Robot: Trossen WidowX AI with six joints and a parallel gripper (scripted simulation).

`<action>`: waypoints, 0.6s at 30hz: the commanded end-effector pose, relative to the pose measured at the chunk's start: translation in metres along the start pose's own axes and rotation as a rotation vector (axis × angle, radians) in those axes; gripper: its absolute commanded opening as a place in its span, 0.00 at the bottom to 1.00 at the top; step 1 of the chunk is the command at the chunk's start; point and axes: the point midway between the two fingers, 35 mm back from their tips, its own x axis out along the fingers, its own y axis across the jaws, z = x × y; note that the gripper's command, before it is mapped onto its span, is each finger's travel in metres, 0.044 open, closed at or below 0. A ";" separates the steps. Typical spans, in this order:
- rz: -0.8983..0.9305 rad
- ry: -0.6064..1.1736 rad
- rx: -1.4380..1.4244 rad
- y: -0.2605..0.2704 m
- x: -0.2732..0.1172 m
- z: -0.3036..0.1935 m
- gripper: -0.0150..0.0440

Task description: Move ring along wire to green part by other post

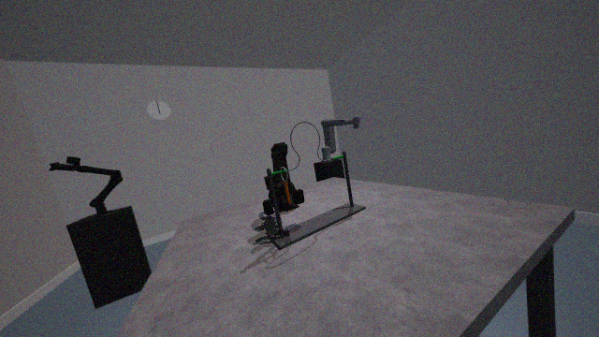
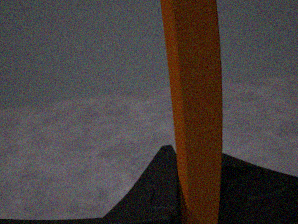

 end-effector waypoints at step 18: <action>-0.004 -0.006 -0.006 0.000 -0.001 0.013 0.00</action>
